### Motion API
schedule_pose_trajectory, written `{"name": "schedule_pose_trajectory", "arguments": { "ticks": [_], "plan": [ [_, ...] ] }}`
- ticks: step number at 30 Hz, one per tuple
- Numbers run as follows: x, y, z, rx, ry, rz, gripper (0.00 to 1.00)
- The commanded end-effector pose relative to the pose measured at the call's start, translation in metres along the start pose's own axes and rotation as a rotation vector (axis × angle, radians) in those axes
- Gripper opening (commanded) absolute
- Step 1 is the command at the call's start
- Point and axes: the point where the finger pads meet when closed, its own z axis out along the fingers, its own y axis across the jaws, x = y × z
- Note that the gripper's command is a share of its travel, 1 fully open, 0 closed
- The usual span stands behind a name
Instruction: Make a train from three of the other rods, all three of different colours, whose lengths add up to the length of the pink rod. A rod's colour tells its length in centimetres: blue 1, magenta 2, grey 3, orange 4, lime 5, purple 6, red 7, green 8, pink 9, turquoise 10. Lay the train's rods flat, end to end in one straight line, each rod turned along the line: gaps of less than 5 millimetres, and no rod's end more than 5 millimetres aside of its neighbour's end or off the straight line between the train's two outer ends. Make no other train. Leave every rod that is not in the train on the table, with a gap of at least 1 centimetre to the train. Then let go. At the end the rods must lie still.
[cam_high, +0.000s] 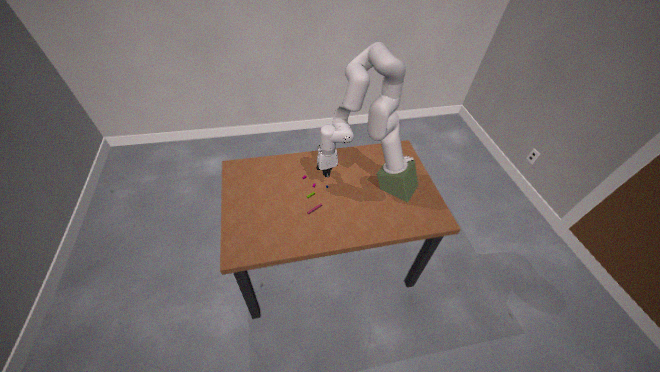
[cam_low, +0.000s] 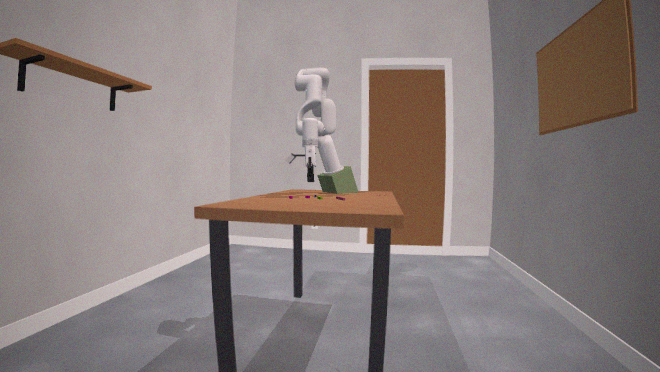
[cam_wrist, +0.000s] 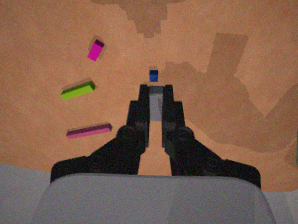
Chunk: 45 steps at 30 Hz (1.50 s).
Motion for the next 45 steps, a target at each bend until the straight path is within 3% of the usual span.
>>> {"name": "schedule_pose_trajectory", "arguments": {
  "ticks": [1,13,45],
  "plan": [
    [0.003,-0.004,0.021,-0.001,0.024,0.000,0.04],
    [0.003,-0.004,0.052,0.000,0.024,0.000,0.04],
    [0.003,-0.004,0.058,0.000,0.024,0.000,0.04]
  ]
}}
